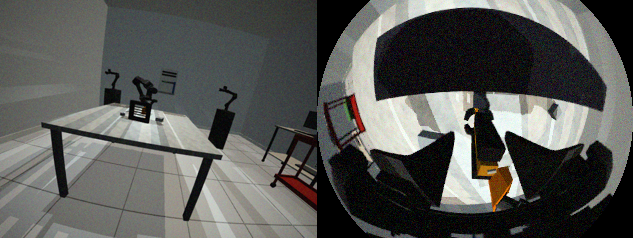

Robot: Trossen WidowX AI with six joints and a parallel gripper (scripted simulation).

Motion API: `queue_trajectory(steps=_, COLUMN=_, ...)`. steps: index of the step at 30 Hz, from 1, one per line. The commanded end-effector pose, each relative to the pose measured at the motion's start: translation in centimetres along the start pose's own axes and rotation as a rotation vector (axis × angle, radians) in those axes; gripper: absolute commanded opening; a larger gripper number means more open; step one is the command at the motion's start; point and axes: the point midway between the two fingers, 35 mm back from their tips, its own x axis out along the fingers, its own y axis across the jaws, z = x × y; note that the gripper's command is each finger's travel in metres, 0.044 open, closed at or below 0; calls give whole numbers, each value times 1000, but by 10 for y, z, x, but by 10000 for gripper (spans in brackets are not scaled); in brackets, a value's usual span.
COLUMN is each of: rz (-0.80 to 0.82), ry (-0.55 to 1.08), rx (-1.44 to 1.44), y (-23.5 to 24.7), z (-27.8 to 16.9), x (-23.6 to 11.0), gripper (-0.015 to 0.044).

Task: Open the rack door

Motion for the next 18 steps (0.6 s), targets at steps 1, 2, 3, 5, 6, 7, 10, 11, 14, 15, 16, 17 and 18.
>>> queue_trajectory(steps=1, rz=-1, ry=-3, rx=176, y=0, z=1, x=0, gripper=289)
queue_trajectory(steps=2, rz=-1, ry=-3, rx=226, y=0, z=1, x=0, gripper=289)
queue_trajectory(steps=3, rz=-1, ry=-3, rx=275, y=0, z=1, x=0, gripper=289)
queue_trajectory(steps=5, rz=0, ry=-3, rx=374, y=0, z=1, x=0, gripper=289)
queue_trajectory(steps=6, rz=0, ry=-3, rx=424, y=0, z=1, x=0, gripper=289)
queue_trajectory(steps=7, rz=0, ry=-3, rx=474, y=0, z=1, x=0, gripper=289)
queue_trajectory(steps=10, rz=0, ry=-3, rx=622, y=0, z=1, x=0, gripper=289)
queue_trajectory(steps=11, rz=0, ry=-3, rx=672, y=0, z=1, x=0, gripper=289)
queue_trajectory(steps=14, rz=0, ry=-3, rx=820, y=0, z=1, x=0, gripper=289)
queue_trajectory(steps=15, rz=0, ry=-3, rx=870, y=0, z=1, x=0, gripper=289)
queue_trajectory(steps=16, rz=0, ry=-3, rx=919, y=0, z=1, x=0, gripper=289)
queue_trajectory(steps=17, rz=0, ry=-3, rx=969, y=0, z=1, x=0, gripper=289)
queue_trajectory(steps=18, rz=1, ry=-3, rx=1018, y=0, z=1, x=0, gripper=289)
